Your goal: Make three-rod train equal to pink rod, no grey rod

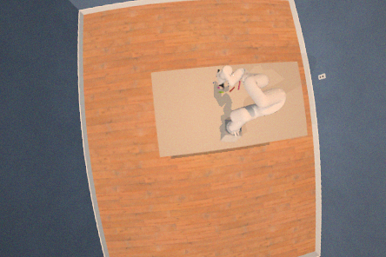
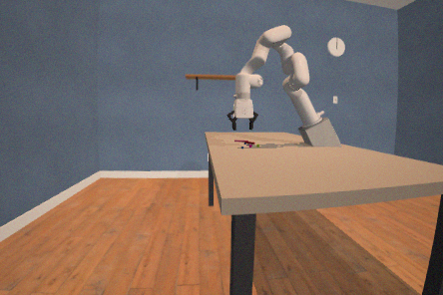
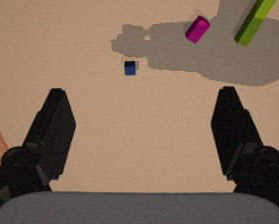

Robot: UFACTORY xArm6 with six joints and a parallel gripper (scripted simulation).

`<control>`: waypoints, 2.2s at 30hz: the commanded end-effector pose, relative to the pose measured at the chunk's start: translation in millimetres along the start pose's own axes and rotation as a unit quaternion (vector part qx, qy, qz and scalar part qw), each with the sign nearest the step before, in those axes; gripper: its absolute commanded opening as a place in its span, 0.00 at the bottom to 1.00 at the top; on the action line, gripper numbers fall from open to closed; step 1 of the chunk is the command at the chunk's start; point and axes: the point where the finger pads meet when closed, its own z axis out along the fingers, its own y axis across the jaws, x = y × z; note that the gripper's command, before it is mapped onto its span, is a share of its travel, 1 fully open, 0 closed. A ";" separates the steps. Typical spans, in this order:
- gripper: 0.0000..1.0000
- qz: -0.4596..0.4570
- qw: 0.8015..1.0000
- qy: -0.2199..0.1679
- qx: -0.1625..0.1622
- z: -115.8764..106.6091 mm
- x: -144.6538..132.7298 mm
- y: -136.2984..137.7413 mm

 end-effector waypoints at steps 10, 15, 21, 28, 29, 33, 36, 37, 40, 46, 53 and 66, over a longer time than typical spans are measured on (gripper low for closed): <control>1.00 0.017 1.000 -0.007 0.003 14.6 94.4 39.6; 1.00 0.024 1.000 0.000 0.008 16.6 119.8 54.2; 0.24 0.024 1.000 0.000 0.009 16.6 120.1 54.3; 0.24 0.024 1.000 0.000 0.009 16.6 120.1 54.3; 0.24 0.024 1.000 0.000 0.009 16.6 120.1 54.3; 0.24 0.024 1.000 0.000 0.009 16.6 120.1 54.3; 0.24 0.024 1.000 0.000 0.009 16.6 120.1 54.3; 0.24 0.024 1.000 0.000 0.009 16.6 120.1 54.3; 0.24 0.024 1.000 0.000 0.009 16.6 120.1 54.3; 0.24 0.024 1.000 0.000 0.009 16.6 120.1 54.3; 0.24 0.024 1.000 0.000 0.009 16.6 120.1 54.3; 0.24 0.024 1.000 0.000 0.009 21.3 120.1 54.3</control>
